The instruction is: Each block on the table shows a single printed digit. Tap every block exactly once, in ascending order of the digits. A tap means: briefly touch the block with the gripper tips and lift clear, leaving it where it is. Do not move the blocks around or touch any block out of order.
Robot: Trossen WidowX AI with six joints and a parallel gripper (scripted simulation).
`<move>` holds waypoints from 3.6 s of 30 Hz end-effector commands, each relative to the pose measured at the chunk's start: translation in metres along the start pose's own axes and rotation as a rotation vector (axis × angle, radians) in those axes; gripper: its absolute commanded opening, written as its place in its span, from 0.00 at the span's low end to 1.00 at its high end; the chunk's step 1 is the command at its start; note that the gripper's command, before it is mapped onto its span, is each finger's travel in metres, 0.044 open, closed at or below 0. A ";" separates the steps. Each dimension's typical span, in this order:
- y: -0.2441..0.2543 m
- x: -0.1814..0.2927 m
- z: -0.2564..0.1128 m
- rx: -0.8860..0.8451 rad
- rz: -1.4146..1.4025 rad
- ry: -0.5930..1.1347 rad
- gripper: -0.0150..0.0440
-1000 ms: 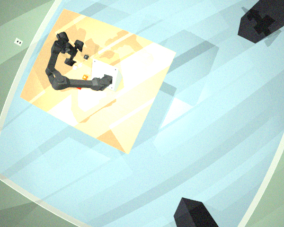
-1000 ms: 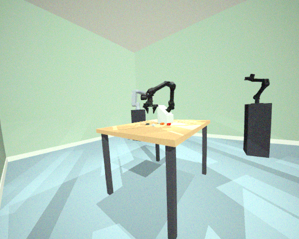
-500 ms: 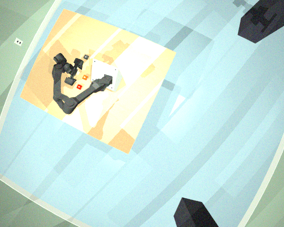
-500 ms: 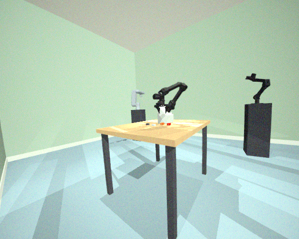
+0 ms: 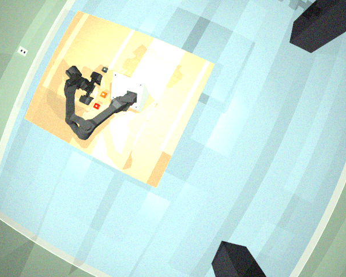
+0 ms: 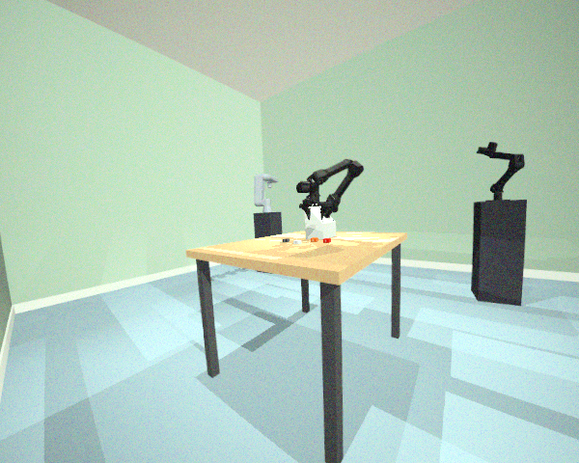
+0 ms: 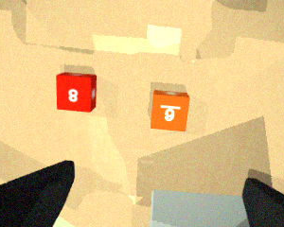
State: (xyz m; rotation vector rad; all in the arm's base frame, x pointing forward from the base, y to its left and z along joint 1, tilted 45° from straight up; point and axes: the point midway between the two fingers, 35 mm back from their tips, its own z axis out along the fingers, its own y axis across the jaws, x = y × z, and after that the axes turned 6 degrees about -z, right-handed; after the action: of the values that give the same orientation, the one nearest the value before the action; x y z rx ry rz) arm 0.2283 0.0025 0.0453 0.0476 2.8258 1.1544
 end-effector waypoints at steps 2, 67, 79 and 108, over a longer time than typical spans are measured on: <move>0.003 -0.001 0.000 -0.002 0.003 -0.003 0.93; -0.057 -0.119 -0.001 0.000 -0.002 -0.008 0.93; -0.056 -0.120 0.080 -0.004 -0.002 -0.008 0.44; -0.056 -0.120 0.105 -0.004 -0.002 -0.008 0.29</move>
State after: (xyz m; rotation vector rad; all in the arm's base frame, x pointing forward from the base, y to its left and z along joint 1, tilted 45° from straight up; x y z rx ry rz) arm 0.3590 0.0235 -0.0554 0.0408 2.8137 1.1479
